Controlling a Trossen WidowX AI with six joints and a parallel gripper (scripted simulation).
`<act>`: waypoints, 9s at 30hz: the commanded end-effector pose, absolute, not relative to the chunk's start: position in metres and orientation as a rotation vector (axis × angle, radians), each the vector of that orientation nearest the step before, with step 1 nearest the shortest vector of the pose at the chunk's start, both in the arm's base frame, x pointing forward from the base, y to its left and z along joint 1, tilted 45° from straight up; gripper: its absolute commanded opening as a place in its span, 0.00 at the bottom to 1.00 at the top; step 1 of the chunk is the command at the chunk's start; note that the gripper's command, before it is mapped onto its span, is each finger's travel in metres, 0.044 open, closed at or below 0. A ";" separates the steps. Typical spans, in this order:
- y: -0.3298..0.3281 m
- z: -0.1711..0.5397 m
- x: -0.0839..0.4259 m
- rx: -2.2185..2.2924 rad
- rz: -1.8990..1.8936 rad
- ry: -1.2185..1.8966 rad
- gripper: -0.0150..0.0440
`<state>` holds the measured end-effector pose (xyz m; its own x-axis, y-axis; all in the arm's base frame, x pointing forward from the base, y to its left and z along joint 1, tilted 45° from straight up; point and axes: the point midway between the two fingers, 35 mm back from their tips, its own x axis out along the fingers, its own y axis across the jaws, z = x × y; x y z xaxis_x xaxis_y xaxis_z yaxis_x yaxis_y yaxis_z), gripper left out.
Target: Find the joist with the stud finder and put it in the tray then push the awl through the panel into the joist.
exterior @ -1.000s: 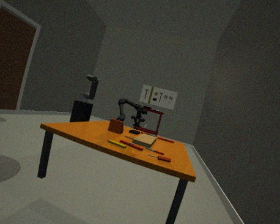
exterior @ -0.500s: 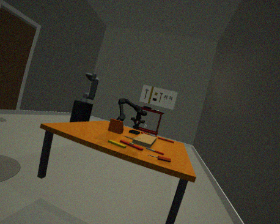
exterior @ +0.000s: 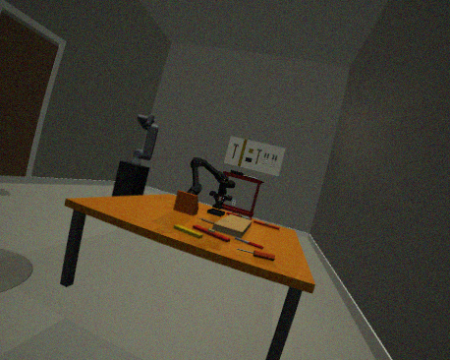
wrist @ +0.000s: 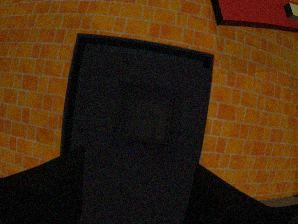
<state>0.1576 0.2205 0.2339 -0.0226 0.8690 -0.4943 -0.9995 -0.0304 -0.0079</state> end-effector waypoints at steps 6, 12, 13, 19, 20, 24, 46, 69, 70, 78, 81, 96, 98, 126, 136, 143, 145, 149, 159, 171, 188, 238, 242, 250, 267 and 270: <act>0.229 0.227 0.157 -0.415 1.555 0.391 0.25; 0.235 0.221 0.156 -0.411 1.554 0.388 0.25; 0.236 0.220 0.156 -0.410 1.554 0.387 0.25; 0.241 0.217 0.155 -0.406 1.554 0.385 0.25; 0.241 0.216 0.155 -0.406 1.554 0.385 0.25; 0.245 0.213 0.154 -0.405 1.554 0.384 0.25; 0.254 0.203 0.152 -0.402 1.560 0.384 0.74; 0.161 0.189 0.233 -0.342 1.352 0.714 1.00; 0.154 0.180 0.242 -0.316 1.320 0.758 1.00; 0.065 0.078 0.298 -0.005 1.015 1.145 1.00; 0.027 0.038 0.301 0.132 0.904 1.269 1.00; -0.065 -0.084 0.248 0.621 0.597 1.578 1.00; -0.064 -0.083 0.247 0.621 0.597 1.578 1.00; -0.036 -0.099 0.246 0.622 0.598 1.578 1.00; -0.025 -0.110 0.245 0.623 0.600 1.577 1.00; -0.022 -0.113 0.244 0.624 0.600 1.577 0.87; -0.022 -0.113 0.244 0.624 0.600 1.577 0.78; -0.022 -0.113 0.244 0.624 0.600 1.577 0.60; -0.022 -0.113 0.244 0.624 0.600 1.577 0.32; -0.069 -0.071 0.251 0.618 0.591 1.579 0.25; -0.110 -0.018 0.238 0.596 0.479 1.648 0.25; -0.148 0.055 0.163 0.520 -1.105 1.238 0.25; -0.151 0.061 0.157 0.544 -1.203 1.116 0.25; -0.154 0.067 0.151 0.581 -1.298 0.974 0.25; -0.150 0.090 0.222 0.624 -1.354 0.905 0.25; -0.147 0.092 0.236 0.631 -1.364 0.891 0.25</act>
<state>0.2239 -0.1478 0.0886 -0.0228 -0.5399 -0.8414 0.9820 0.1456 -0.1201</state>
